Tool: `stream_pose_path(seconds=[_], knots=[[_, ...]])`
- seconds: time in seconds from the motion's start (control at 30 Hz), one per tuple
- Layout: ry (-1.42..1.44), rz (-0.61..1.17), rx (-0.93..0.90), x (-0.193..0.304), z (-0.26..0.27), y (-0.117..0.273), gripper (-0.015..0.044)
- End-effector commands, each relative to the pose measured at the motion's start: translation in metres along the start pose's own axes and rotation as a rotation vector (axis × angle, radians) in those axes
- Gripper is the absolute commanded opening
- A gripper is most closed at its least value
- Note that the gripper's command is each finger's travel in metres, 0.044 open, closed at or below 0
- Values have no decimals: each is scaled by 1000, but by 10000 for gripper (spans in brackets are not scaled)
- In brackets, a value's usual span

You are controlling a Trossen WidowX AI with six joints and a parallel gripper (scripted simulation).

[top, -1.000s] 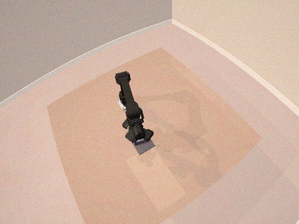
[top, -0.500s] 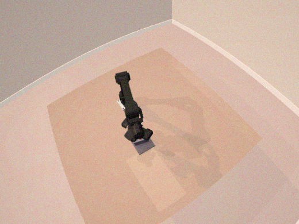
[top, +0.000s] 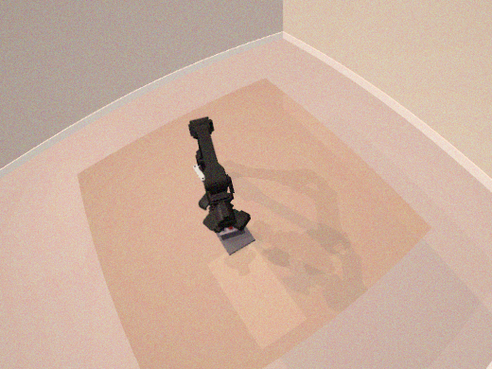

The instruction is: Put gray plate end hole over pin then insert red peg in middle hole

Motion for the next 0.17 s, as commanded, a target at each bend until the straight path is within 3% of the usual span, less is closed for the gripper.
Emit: stream_pose_path(seconds=[0.0,0.13], knots=[[3,0,-6,0,0,4,150],[3,0,-6,0,-1,6,150]])
Point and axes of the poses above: the point midway between the two fingers, 35 mm back from their tips, its own y axis back along the fingers, its own z axis across the jaws, x = y × z, the point moved 6 cm from there along y, back along the fingers
